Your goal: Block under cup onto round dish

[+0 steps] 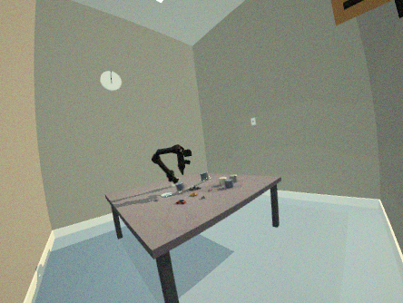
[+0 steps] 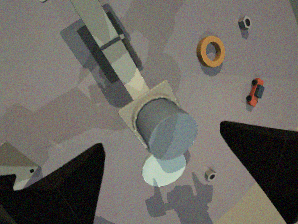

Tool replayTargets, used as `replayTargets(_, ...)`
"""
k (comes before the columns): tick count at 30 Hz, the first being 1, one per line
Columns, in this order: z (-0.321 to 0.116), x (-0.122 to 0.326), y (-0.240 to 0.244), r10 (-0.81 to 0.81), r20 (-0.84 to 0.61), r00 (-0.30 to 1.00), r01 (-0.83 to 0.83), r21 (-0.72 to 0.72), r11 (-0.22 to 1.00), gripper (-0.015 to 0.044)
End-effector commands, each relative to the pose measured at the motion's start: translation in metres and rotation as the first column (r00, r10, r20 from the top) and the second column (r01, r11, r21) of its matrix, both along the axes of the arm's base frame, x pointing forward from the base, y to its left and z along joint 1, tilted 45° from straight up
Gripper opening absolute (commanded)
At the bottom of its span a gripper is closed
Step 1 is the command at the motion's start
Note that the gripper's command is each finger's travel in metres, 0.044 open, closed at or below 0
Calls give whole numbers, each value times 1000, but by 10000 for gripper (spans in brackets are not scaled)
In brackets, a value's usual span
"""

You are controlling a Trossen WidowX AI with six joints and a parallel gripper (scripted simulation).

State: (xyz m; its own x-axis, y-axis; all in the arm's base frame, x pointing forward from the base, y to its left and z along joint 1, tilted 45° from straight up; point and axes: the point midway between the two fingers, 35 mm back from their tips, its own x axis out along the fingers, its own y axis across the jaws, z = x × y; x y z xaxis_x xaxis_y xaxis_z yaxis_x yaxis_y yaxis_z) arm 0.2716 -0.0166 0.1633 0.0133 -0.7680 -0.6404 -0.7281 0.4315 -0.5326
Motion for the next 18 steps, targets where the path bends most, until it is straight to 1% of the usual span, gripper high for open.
replayTargets(1,5,2,-18,46,-118,992,-41,41,998,440)
replayTargets(10,14,0,-55,179,-338,924,-136,148,980,440)
replayTargets(18,14,0,-58,190,-351,917,-142,157,977,440)
